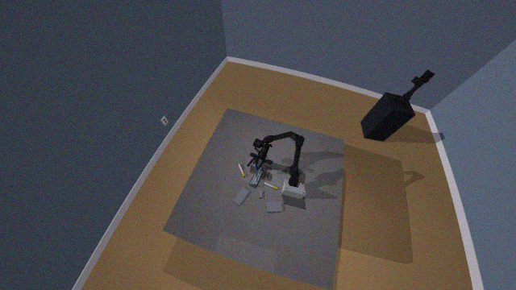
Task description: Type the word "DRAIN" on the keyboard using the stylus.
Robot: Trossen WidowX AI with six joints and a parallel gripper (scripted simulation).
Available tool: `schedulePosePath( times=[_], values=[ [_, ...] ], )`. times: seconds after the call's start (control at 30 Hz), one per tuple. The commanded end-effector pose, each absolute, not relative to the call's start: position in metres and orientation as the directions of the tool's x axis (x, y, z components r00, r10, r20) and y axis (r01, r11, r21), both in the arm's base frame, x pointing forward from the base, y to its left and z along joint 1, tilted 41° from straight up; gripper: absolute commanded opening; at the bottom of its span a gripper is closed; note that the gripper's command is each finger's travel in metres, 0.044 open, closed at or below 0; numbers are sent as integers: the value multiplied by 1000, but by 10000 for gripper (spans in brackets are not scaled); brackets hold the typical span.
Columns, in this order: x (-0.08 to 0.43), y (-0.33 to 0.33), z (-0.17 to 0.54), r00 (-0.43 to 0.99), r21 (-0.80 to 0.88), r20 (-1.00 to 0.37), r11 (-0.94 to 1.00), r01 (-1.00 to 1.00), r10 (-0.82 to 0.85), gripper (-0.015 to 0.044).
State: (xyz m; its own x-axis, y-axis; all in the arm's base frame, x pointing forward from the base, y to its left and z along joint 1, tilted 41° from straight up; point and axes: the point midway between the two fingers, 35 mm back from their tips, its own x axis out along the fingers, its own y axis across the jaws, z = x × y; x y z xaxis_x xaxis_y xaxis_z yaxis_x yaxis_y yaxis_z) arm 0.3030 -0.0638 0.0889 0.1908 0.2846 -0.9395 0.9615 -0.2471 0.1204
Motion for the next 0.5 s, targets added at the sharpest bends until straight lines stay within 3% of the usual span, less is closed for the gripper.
schedulePosePath(
  times=[0.0,0.23,0.47],
  values=[
    [303,-63,93,198,126,-938,-253,959,284,81],
    [303,-63,91,194,123,-939,-250,961,284,85],
    [297,-63,93,194,123,-939,-250,960,284,0]
  ],
)
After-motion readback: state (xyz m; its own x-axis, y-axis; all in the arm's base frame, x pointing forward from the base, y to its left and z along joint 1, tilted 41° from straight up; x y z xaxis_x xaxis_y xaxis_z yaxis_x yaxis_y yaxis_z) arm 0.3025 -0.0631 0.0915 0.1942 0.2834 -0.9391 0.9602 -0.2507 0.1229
